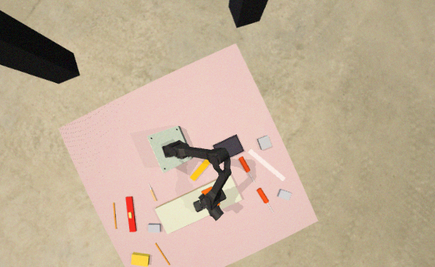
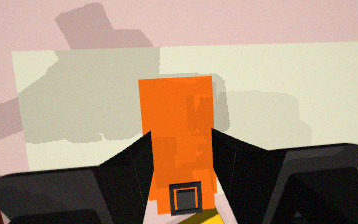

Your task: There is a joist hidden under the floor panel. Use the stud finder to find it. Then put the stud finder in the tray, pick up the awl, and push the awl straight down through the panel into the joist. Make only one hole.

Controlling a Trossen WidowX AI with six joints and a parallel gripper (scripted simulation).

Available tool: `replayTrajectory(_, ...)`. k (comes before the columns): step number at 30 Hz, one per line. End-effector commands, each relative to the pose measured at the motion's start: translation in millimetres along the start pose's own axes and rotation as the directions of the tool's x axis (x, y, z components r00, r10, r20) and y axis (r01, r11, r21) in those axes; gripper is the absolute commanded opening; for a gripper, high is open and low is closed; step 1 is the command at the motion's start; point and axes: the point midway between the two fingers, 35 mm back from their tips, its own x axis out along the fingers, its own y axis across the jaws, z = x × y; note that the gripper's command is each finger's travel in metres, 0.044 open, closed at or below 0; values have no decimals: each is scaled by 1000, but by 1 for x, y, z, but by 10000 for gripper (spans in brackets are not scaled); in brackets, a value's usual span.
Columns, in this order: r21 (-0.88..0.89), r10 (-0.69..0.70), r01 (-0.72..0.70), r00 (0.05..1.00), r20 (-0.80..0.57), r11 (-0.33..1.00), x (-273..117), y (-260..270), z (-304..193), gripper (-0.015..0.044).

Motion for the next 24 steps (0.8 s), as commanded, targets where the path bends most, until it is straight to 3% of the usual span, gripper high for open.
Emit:
replayTrajectory(1,2,1,-1,1000,-2,1000,1,14,0,0)
replayTrajectory(24,3,4,-4,1000,-2,1000,0,80,0,0)
